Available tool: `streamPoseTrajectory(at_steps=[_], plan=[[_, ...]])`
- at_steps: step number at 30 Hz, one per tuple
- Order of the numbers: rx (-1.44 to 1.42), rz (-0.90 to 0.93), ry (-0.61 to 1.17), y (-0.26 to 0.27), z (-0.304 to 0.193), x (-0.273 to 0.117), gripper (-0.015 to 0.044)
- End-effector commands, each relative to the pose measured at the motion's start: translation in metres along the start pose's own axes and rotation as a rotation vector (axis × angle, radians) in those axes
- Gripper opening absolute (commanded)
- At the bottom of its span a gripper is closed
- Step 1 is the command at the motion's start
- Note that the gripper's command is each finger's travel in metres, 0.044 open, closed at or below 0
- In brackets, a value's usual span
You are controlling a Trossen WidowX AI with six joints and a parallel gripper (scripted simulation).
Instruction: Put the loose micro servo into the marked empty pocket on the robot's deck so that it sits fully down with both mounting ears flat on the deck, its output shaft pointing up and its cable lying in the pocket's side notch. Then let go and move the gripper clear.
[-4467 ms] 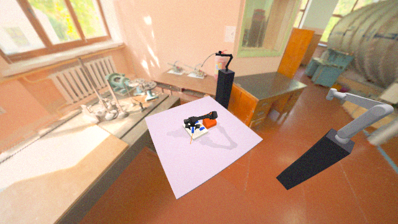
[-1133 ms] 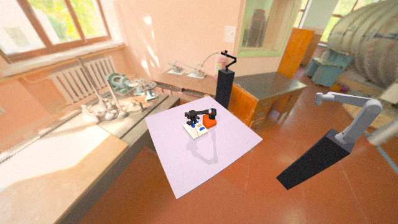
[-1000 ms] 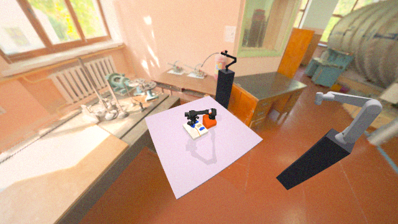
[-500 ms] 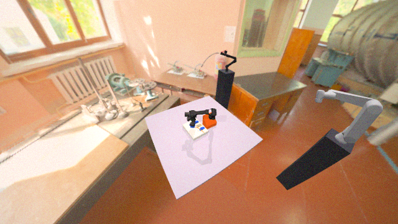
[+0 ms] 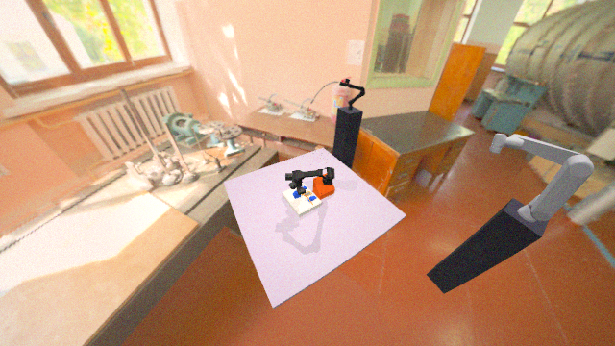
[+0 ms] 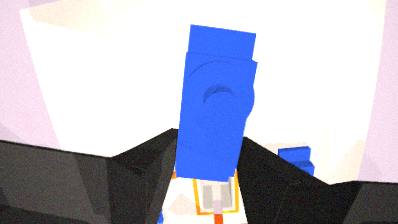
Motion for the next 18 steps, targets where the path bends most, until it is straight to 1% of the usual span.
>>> streamPoseTrajectory(at_steps=[1, 4, 11, 18], plan=[[-0.154, -0.005, -0.002, -0.001, 0.000, -0.001, 0.0000], [-0.205, -0.005, -0.002, -0.001, 0.000, -0.001, 0.0000], [-0.205, -0.005, -0.002, -0.001, -0.002, -0.001, 0.0000], [-0.203, -0.005, -0.001, -0.004, -0.027, -0.001, 0.0000]])
Point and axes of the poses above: the point midway between the two fingers, 35 mm back from their tips, its own x axis out along the fingers, its own y axis across the jaws, z = x × y, the point moved 10 cm from there along -x, back along the fingers, and after that the axes turned 8 degrees about -x, right-handed, at the moved point
